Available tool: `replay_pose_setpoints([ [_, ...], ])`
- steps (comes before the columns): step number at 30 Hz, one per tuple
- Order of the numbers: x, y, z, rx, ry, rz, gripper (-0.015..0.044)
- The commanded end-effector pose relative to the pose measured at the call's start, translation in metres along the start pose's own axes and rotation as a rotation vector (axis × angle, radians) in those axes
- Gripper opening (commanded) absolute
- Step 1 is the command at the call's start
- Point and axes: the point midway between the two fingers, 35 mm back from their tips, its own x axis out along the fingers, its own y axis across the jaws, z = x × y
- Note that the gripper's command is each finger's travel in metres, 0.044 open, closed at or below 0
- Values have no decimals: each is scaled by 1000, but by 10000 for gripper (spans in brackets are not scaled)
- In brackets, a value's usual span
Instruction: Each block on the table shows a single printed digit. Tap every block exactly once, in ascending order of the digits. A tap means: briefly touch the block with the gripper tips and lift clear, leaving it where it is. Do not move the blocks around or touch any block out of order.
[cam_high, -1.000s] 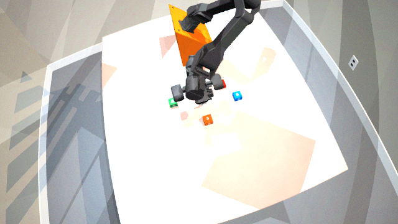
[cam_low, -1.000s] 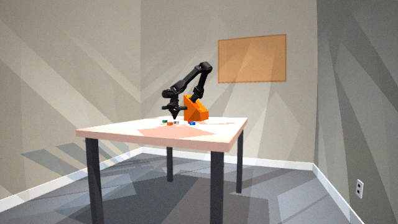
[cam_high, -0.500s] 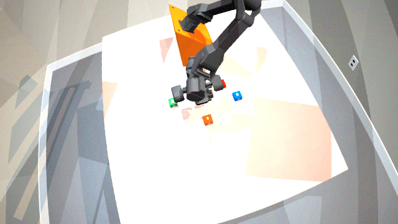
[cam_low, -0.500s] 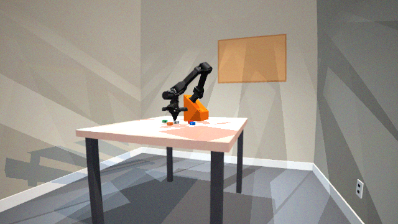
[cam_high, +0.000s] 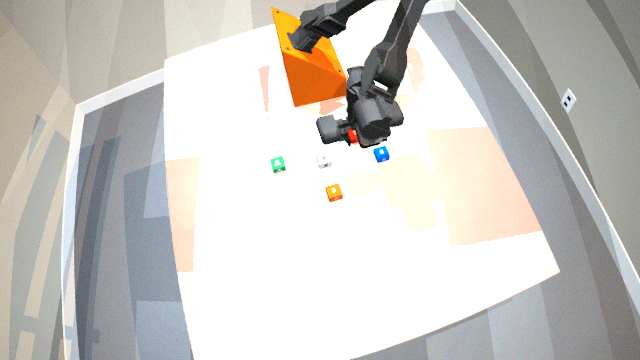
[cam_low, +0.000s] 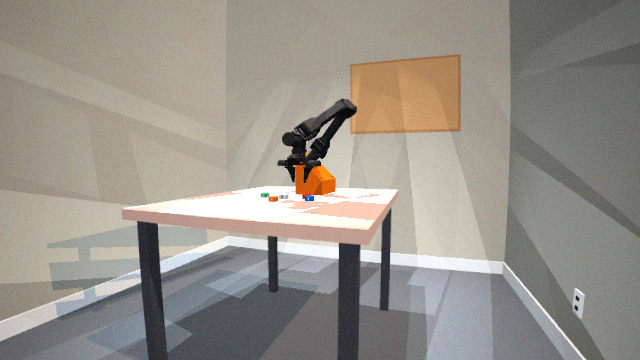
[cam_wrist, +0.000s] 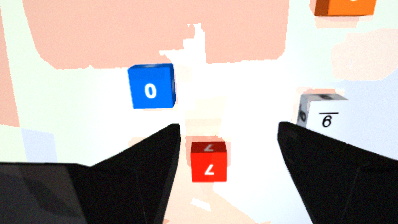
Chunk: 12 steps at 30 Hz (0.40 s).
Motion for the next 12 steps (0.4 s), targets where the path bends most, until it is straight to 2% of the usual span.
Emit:
replay_pose_setpoints([
  [1,-18,50,-7,-1,-4,-2,335],
  [4,-33,92,-21,0,-5,6,400],
  [8,-51,134,-45,0,-4,21,400],
  [12,-51,135,-47,1,-4,22,400],
])
